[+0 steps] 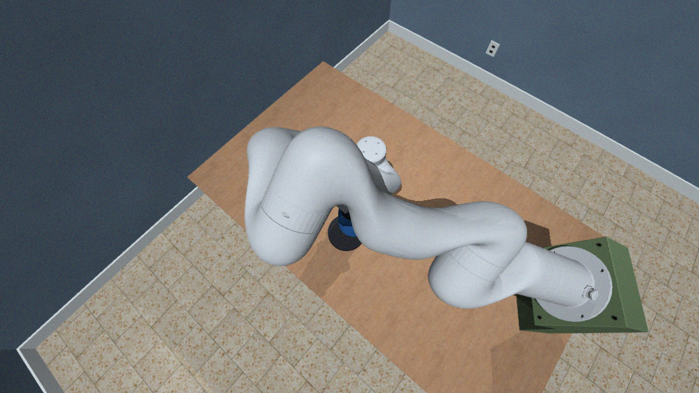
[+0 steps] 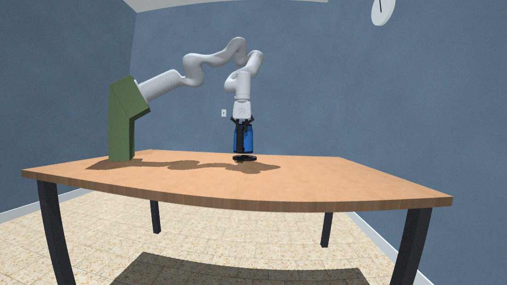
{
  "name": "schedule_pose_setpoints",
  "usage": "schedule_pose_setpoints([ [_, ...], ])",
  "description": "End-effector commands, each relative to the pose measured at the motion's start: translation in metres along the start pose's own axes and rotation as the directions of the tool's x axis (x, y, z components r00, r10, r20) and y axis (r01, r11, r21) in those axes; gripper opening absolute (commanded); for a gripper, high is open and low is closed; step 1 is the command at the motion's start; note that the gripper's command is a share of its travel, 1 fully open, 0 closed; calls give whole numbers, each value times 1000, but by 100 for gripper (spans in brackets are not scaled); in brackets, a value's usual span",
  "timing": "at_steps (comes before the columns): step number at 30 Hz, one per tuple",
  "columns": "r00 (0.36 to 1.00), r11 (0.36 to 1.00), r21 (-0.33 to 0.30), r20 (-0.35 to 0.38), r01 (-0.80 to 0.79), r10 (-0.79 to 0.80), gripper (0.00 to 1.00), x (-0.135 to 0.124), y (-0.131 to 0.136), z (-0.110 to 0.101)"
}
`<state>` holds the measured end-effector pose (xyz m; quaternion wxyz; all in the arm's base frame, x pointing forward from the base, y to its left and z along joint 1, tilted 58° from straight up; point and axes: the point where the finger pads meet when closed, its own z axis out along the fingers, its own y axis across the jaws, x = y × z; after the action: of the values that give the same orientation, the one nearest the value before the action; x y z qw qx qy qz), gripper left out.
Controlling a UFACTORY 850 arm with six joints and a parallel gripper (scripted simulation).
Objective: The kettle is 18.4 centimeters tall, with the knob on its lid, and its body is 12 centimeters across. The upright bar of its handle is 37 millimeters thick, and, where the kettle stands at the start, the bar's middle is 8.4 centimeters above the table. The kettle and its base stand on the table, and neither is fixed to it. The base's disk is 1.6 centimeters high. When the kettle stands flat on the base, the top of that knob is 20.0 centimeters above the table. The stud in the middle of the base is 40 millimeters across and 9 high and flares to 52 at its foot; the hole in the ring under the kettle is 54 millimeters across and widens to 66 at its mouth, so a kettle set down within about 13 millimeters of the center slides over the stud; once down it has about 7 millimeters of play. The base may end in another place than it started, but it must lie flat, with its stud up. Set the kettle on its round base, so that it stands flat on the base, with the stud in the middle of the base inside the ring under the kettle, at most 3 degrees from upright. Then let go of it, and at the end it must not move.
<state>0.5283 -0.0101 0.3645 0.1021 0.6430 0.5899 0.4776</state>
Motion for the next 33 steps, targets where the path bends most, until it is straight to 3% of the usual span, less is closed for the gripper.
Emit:
schedule_pose_setpoints([
  [1,1000,1000,-1,0,0,0,0,10,2,0],
  [33,1000,1000,-1,0,0,0,0,39,4,0],
])
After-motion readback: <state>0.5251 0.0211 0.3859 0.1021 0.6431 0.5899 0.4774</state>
